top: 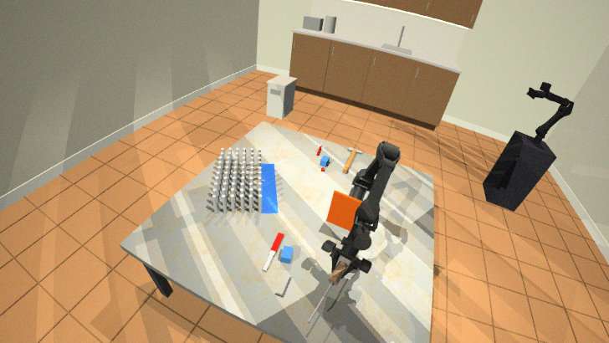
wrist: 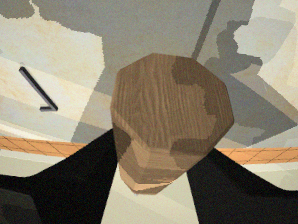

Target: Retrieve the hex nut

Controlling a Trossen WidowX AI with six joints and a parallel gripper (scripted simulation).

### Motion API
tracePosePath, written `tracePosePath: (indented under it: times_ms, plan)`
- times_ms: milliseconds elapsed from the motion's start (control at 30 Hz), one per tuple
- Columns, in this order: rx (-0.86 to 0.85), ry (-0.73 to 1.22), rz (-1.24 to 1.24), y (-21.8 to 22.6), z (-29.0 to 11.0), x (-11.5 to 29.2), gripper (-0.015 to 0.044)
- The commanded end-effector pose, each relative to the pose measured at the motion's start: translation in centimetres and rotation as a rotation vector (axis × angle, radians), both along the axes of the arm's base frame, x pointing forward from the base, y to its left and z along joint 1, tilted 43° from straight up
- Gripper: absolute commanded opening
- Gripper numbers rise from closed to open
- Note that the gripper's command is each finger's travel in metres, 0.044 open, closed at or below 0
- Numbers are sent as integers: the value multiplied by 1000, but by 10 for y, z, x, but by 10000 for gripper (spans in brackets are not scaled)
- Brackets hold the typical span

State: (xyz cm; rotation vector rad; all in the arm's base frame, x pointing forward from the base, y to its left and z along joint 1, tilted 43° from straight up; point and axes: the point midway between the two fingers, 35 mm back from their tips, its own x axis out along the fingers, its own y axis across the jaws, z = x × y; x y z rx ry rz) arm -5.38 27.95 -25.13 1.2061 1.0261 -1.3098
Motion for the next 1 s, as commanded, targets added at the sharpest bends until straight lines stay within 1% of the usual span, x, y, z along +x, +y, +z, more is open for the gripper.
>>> tracePosePath:
  times_ms: [0,967]
  plan:
    - [5,5,-4,-2,-2,-1,0]
    - [4,6,-4,-23,-24,-2,0]
